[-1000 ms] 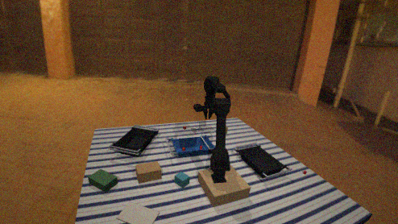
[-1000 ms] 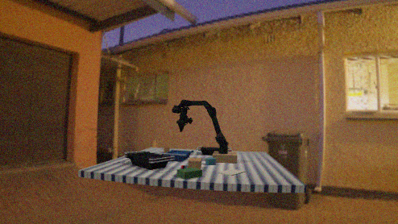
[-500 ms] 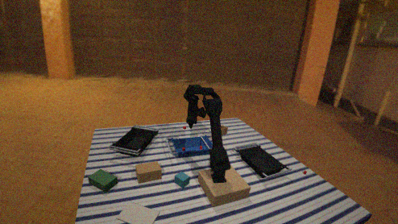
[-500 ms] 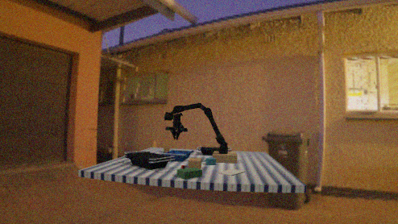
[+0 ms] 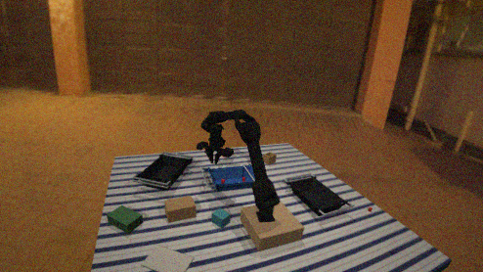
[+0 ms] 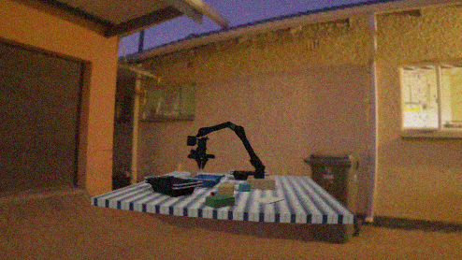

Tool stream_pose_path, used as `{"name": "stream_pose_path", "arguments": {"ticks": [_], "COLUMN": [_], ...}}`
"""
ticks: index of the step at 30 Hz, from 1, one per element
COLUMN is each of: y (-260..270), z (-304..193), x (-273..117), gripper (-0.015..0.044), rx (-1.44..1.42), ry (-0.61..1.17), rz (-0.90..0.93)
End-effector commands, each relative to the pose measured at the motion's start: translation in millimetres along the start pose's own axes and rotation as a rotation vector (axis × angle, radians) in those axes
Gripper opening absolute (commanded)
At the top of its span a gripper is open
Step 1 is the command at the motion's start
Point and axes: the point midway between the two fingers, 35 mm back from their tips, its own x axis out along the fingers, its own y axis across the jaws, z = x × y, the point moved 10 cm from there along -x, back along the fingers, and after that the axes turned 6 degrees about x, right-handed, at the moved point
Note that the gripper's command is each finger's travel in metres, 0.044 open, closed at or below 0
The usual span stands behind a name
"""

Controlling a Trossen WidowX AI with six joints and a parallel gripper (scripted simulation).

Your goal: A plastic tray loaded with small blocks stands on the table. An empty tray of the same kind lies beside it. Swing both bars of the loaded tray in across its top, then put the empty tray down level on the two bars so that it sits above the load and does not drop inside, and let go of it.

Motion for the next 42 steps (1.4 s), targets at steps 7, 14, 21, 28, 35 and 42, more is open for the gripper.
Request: {"name": "stream_pose_path", "arguments": {"ticks": [7,14,21,28,35,42], "y": [25.4,25.4,26.3,24.7,22.0,10.0], "z": [-48.8,-48.8,-48.4,-48.9,-46.0,-33.6], "x": [26.2,27.0,50.8,83.3,78.9,55.4], "gripper": [0.0088,0.0088,0.0088,0.0088,0.0088,0.0088], "rx": [-0.691,-0.691,-0.691,-0.691,-0.691,-0.691], "ry": [0.007,0.007,0.007,0.007,0.007,0.006], "rz": [-0.012,-0.012,-0.012,-0.012,-0.013,-0.014]}}
